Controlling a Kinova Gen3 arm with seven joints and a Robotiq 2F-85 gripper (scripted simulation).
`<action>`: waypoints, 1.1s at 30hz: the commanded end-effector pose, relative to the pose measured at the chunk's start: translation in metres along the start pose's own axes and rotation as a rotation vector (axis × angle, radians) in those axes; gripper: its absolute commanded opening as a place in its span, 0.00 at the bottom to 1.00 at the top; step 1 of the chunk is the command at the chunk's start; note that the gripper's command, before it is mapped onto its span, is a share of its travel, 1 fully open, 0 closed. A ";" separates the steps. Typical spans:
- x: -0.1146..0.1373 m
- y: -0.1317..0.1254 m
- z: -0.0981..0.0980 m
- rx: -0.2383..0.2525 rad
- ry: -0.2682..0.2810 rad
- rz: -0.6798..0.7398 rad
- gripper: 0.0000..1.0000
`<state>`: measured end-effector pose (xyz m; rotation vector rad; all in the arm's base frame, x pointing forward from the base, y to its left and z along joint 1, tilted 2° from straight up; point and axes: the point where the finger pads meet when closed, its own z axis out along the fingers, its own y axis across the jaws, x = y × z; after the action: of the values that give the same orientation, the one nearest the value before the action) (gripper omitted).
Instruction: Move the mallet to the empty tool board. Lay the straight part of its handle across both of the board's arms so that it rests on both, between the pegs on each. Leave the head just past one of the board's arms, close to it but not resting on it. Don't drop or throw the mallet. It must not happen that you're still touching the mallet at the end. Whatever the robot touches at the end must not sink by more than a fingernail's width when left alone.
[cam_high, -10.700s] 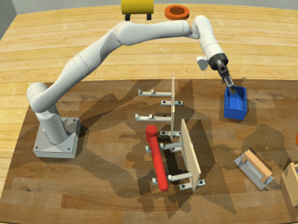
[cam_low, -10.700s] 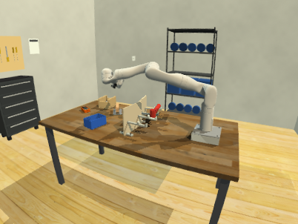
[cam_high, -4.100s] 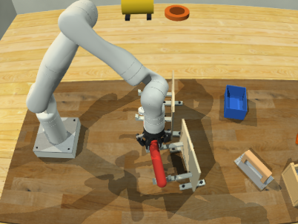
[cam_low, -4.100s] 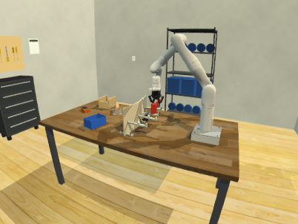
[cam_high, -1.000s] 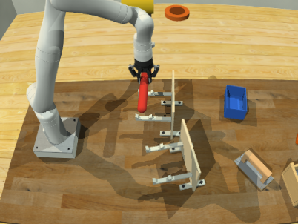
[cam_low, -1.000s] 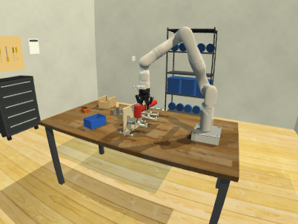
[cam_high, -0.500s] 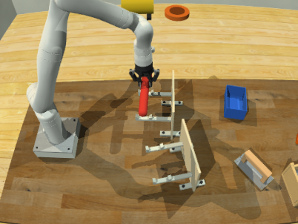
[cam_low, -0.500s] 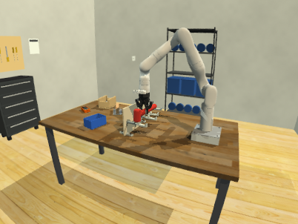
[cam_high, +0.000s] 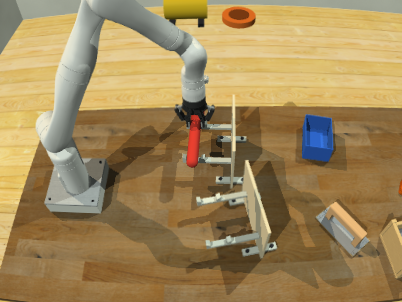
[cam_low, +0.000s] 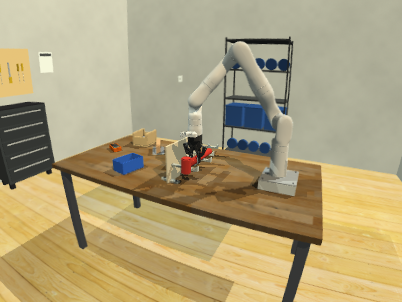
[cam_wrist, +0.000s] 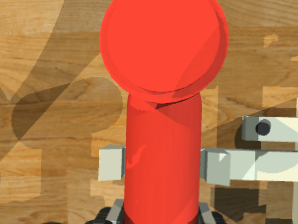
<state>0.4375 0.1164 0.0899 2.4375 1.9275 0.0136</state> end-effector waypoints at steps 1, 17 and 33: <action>-0.001 0.000 0.002 0.002 -0.002 0.001 0.10; 0.000 0.001 0.018 0.002 -0.001 0.000 0.10; 0.000 0.001 0.018 0.002 -0.001 0.000 1.00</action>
<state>0.4384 0.1162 0.0715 2.4385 1.9286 0.0072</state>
